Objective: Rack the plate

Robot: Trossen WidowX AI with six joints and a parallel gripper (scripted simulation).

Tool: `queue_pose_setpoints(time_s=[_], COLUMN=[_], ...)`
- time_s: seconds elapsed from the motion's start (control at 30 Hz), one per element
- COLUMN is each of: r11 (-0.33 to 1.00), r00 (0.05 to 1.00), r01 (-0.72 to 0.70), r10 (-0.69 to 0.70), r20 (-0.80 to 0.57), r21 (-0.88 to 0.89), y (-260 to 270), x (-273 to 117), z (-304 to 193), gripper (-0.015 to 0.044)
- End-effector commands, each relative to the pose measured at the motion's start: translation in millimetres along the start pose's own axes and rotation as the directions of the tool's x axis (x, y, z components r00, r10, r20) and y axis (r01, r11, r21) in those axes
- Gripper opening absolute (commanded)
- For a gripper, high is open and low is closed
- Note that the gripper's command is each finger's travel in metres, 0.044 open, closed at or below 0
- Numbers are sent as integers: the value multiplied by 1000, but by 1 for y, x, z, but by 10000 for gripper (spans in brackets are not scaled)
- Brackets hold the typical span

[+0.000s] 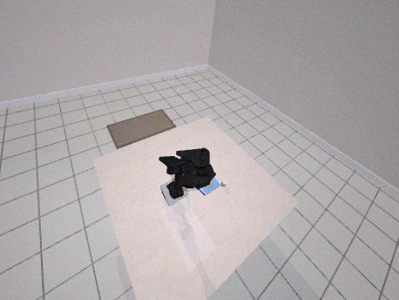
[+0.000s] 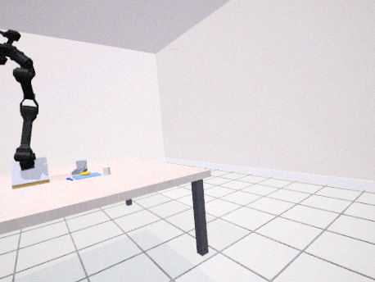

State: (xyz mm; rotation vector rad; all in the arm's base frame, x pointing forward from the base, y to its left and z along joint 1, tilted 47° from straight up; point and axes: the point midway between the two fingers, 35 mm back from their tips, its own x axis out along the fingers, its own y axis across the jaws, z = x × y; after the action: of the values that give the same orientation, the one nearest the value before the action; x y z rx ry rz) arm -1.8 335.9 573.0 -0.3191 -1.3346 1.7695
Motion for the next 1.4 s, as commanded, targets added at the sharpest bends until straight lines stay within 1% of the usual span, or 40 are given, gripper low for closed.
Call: queue_pose_setpoints(time_s=[0.0,0.13,0.3,0.4,0.5,0.63,0.97,1.17,1.37], r11=[1000,999,989,978,957,921,836,803,707], r00=[1000,999,994,993,989,975,928,901,841], r01=[0,9,41,60,90,143,295,382,491], r10=[0,-8,-26,-38,-53,-70,-136,-214,-233], r20=[1,31,106,111,137,209,346,376,487], r21=[-2,-43,-142,-202,-276,-362,-463,-458,-509], y=[0,-1,-4,-4,-5,-8,-17,-32,-35], x=[0,1,2,0,-3,-7,-21,-28,-50], z=[1,14,47,52,65,95,156,172,216], gripper=[400,400,400,400,400,400,400,400,400])
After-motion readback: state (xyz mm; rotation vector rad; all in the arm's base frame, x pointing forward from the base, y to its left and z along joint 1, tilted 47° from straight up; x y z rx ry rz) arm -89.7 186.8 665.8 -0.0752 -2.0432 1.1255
